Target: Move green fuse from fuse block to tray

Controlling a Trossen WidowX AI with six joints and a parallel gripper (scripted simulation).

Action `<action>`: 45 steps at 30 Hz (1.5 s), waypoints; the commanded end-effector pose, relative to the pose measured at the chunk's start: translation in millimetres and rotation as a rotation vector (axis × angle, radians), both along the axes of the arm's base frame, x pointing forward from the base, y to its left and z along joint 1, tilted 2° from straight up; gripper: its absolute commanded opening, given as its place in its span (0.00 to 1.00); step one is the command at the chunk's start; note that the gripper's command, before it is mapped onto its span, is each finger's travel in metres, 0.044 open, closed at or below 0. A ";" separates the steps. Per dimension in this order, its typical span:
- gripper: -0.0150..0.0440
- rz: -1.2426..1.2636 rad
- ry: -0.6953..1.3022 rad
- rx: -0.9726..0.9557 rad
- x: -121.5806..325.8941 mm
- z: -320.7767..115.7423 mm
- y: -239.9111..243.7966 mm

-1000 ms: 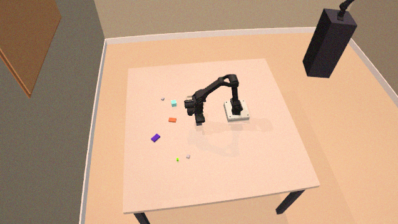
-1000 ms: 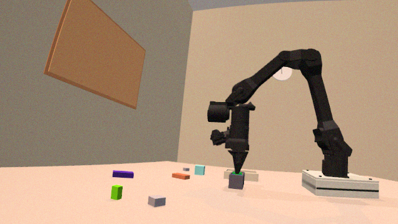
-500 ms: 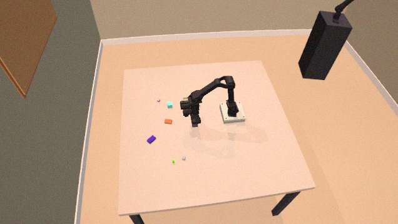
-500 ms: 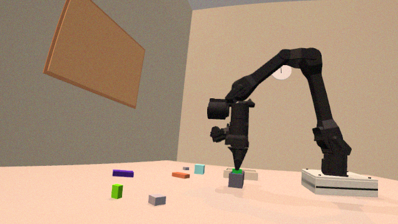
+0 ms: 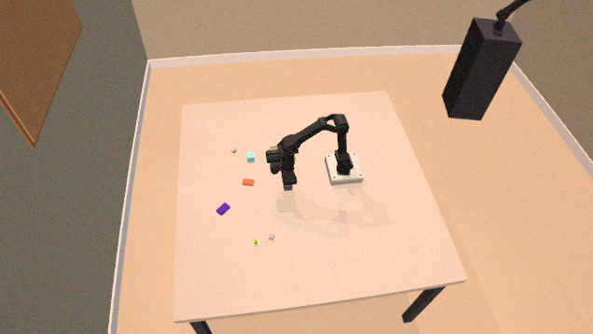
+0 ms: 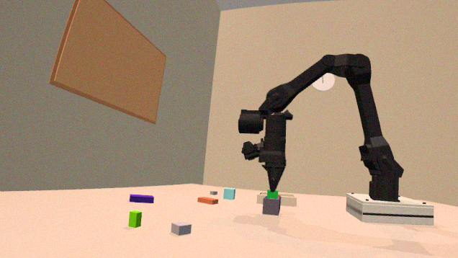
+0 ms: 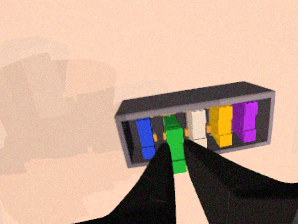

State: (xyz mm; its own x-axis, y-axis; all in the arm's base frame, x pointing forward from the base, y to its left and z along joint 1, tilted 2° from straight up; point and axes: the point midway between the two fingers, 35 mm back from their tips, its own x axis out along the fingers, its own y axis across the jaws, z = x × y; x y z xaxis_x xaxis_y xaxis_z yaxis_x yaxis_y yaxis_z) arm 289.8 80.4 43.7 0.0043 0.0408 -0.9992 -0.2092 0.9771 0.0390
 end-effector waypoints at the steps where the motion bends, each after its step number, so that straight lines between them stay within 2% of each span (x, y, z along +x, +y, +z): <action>1: 0.25 0.000 -0.005 -0.001 0.3 3.8 -0.4; 31: 0.25 -0.001 -0.004 -0.002 -0.4 18.4 -1.2; 45: 0.25 -0.001 -0.004 -0.002 -0.5 38.9 -2.0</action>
